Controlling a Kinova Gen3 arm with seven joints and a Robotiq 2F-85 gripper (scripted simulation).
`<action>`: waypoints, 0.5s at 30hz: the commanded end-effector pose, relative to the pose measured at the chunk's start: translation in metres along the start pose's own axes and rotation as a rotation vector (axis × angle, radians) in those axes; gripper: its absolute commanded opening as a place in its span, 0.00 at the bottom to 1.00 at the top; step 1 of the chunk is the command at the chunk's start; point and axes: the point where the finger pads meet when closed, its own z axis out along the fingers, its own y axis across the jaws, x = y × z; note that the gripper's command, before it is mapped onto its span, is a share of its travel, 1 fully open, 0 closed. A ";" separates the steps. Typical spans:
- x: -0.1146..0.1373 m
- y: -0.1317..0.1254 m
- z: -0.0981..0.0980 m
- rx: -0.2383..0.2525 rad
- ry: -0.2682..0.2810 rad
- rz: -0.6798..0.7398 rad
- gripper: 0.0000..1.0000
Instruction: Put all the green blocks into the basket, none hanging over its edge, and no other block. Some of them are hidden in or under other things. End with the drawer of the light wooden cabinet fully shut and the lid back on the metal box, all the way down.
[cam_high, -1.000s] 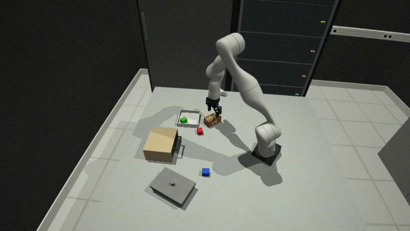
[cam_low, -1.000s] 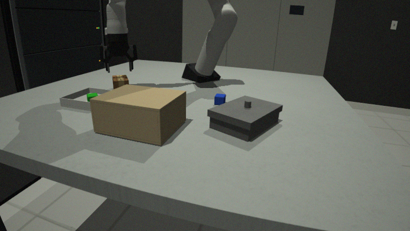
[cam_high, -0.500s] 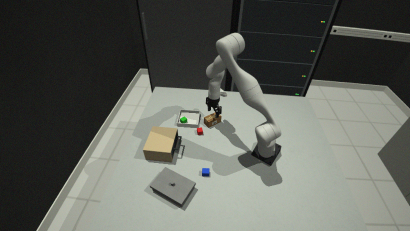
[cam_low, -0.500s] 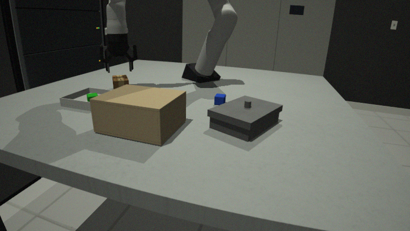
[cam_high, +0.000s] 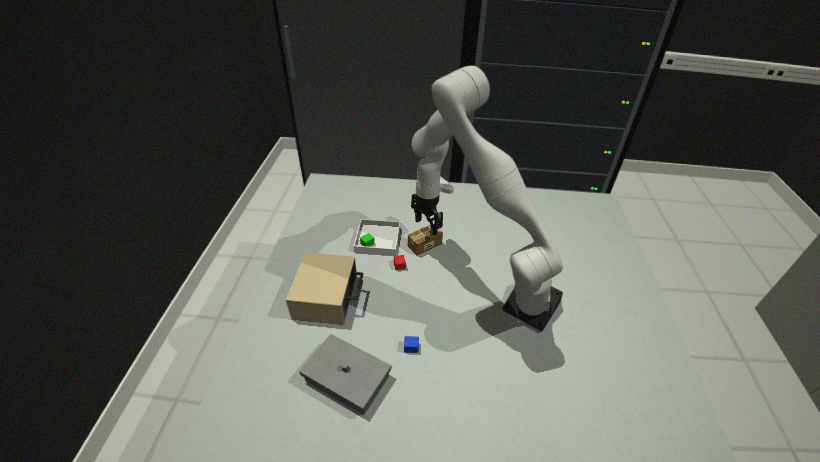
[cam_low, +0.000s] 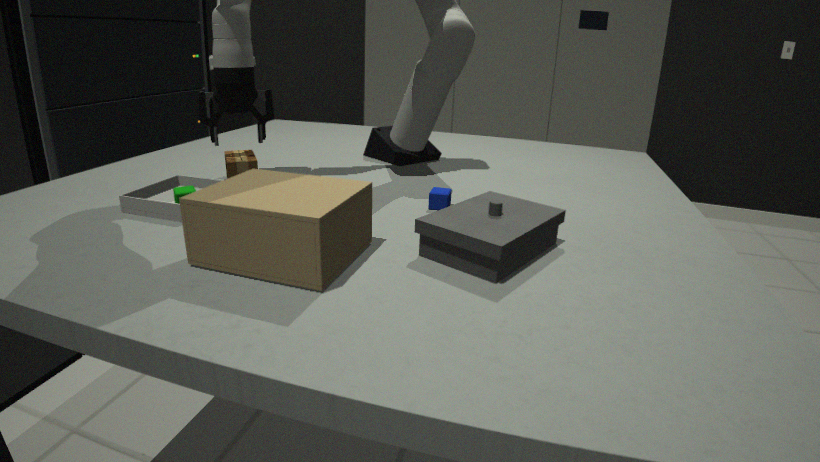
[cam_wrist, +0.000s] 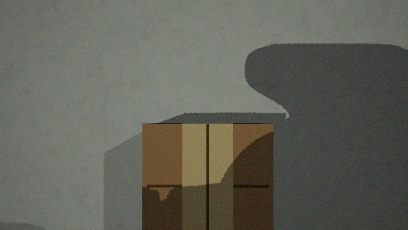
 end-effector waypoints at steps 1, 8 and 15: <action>-0.002 -0.001 0.000 0.001 -0.003 0.002 0.93; -0.002 -0.001 0.000 0.000 -0.003 0.003 0.93; -0.002 0.000 0.001 -0.001 -0.003 0.003 0.93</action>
